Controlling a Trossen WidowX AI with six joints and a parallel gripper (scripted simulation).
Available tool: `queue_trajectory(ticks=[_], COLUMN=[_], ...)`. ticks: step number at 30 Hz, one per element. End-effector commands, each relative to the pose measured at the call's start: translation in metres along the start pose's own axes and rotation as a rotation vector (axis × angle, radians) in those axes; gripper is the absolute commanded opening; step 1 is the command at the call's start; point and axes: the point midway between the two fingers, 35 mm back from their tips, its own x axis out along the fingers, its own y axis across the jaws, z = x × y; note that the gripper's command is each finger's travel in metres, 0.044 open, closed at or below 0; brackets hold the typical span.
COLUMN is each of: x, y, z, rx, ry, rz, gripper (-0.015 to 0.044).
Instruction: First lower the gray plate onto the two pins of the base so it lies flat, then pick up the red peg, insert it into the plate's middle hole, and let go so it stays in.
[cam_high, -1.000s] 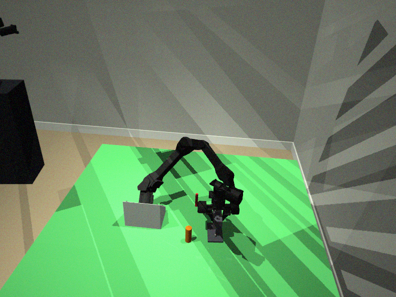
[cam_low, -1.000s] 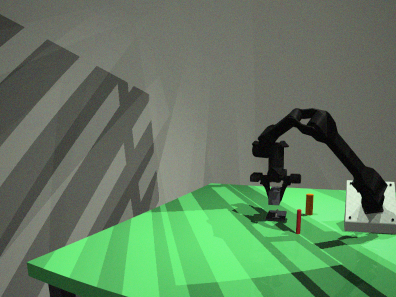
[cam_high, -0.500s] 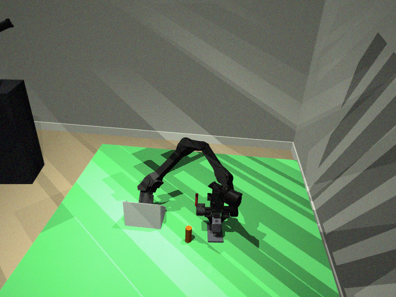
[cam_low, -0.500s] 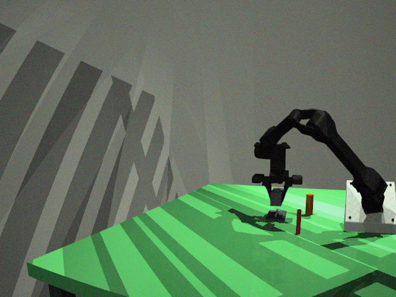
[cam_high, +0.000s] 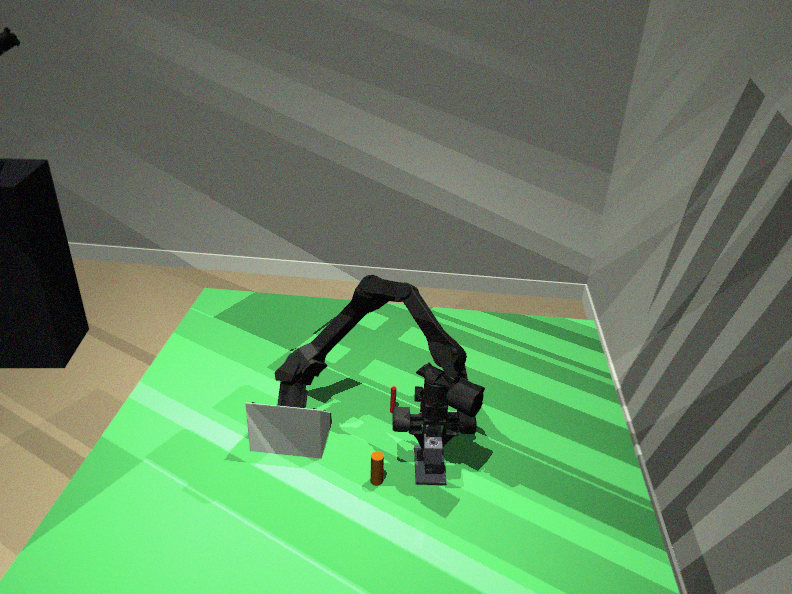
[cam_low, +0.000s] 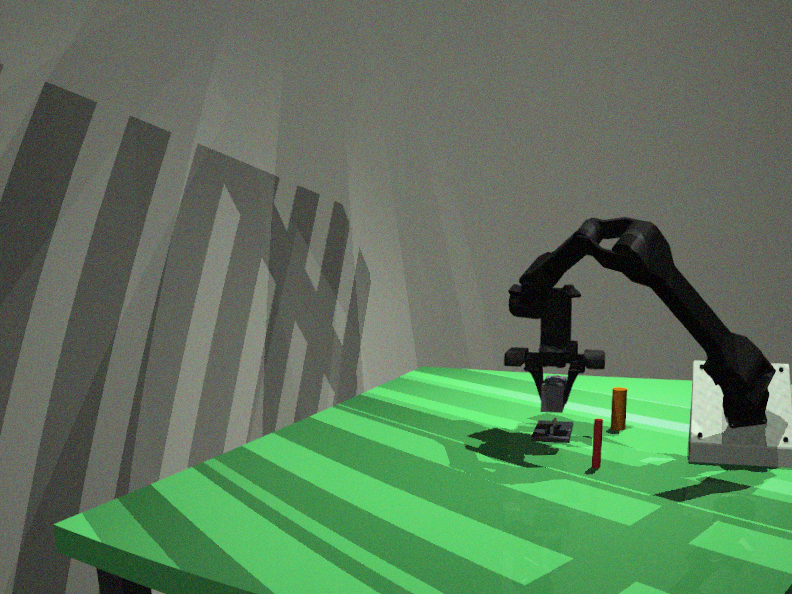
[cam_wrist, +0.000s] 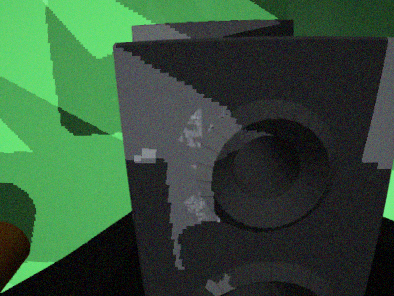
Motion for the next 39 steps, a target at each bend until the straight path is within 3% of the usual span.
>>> queue_trajectory(ticks=[1, 28, 38, 39], x=[0.000, 0.039, 0.037, 0.037], y=[0.001, 0.001, 0.000, 0.000], z=[-0.002, -0.002, -0.001, -0.001], rx=[-0.003, -0.004, -0.009, -0.009], ry=[0.004, 0.003, 0.005, 0.005], rz=[0.001, 0.001, 0.002, 0.002], gripper=[0.0000, 0.0000, 0.0000, 0.0026])
